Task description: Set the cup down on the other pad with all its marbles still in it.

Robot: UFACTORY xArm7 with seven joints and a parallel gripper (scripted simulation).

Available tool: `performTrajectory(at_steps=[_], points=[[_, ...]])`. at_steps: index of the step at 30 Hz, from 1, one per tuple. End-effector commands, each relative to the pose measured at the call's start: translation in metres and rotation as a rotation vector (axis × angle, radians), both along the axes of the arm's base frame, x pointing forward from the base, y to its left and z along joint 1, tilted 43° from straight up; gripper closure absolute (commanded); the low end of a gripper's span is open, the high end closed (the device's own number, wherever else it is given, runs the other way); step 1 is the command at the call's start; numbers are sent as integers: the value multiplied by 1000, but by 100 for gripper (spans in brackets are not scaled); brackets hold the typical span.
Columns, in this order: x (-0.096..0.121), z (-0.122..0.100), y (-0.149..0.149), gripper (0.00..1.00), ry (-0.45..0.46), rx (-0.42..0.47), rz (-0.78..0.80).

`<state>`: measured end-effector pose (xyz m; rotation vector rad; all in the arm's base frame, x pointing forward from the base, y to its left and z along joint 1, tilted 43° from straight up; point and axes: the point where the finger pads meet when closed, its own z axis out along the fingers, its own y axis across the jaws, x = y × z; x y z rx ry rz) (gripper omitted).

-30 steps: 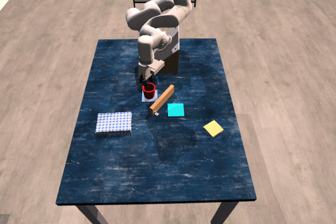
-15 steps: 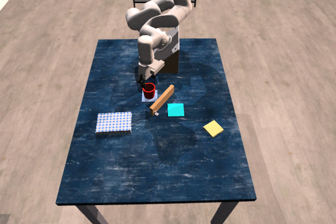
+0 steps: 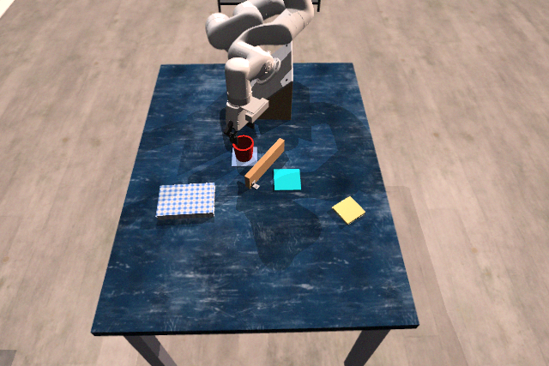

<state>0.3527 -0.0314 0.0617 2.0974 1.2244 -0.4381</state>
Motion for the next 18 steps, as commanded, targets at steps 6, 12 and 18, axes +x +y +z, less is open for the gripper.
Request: performTrajectory(at_steps=[6,12,18], points=[[1,-1,0,0,-2,2,3],[1,-6,-5,0,-2,2,2],[3,-19,-17,0,-2,2,2]])
